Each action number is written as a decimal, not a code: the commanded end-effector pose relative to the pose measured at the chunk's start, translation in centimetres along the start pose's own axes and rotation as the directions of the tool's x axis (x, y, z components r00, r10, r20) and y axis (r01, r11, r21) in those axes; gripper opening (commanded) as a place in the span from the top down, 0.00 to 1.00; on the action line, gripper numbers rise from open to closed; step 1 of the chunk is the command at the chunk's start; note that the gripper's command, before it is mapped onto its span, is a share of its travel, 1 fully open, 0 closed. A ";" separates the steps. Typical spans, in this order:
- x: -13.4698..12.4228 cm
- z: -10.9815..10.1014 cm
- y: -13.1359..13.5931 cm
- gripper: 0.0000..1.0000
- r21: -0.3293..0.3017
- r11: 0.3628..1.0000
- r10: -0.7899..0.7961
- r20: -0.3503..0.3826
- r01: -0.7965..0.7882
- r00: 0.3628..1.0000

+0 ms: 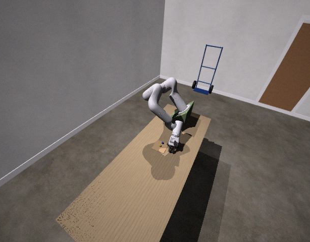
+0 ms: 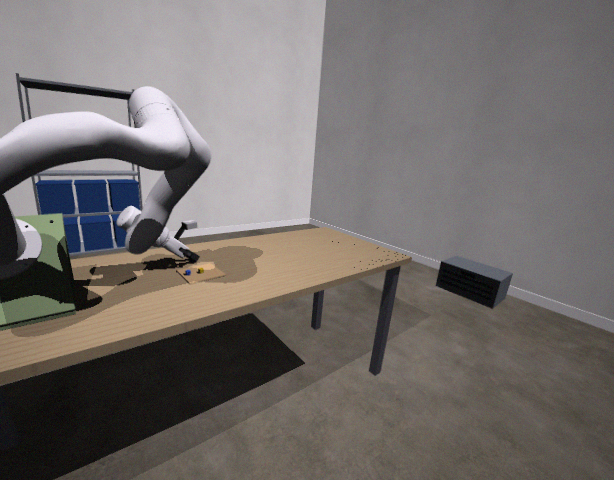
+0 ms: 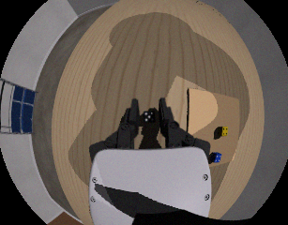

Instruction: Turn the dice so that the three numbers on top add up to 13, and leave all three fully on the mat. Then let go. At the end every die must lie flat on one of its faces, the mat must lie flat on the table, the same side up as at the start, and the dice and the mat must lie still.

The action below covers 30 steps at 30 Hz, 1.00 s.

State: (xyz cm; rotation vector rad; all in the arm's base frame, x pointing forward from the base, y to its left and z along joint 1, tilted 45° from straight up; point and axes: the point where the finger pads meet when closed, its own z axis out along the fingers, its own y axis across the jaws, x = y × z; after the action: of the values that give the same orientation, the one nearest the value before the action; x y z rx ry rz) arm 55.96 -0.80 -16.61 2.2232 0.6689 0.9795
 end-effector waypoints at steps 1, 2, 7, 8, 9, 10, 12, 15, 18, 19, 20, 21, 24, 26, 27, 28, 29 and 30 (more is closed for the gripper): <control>0.1 0.0 0.0 0.69 0.000 1.000 0.000 -0.001 0.000 1.000; 0.1 0.0 0.0 0.69 0.000 1.000 0.000 -0.001 0.000 1.000; 0.1 0.0 0.0 0.69 0.000 1.000 0.000 -0.001 0.000 1.000; 0.1 0.0 0.0 0.69 0.000 1.000 0.000 -0.001 0.000 1.000; 0.1 0.0 0.0 0.69 0.000 1.000 0.000 -0.001 0.000 1.000; 0.1 0.0 0.0 0.69 0.000 1.000 0.000 -0.001 0.000 1.000; 0.1 0.0 0.0 0.69 0.000 1.000 0.000 -0.001 0.000 1.000; 0.1 0.0 0.0 0.69 0.000 1.000 0.000 -0.001 0.000 1.000; 0.1 -0.1 0.0 0.69 0.000 1.000 0.000 -0.001 0.000 1.000; 0.1 -0.2 0.0 0.69 0.000 1.000 0.000 -0.001 0.000 1.000; 0.1 -0.3 0.0 0.69 0.000 1.000 0.000 -0.001 0.000 1.000; 0.1 -0.5 0.0 0.69 0.000 1.000 0.000 -0.001 0.000 1.000; 0.1 -1.3 0.0 0.69 0.000 1.000 0.000 -0.001 0.000 1.000; 0.1 -2.1 0.0 0.69 0.000 1.000 0.000 -0.001 0.000 1.000; 0.1 -2.4 0.0 0.69 0.000 1.000 0.000 -0.001 0.000 1.000; 0.1 -2.8 0.0 0.69 0.000 1.000 0.000 -0.001 0.000 1.000; 0.1 -3.2 0.0 0.69 0.000 1.000 0.000 -0.001 0.000 1.000; 0.1 -3.6 0.0 0.69 0.000 1.000 0.000 -0.001 0.000 1.000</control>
State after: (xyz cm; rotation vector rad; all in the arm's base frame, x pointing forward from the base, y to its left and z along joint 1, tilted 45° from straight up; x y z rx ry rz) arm 53.83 0.09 -15.15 2.2230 0.6692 0.9795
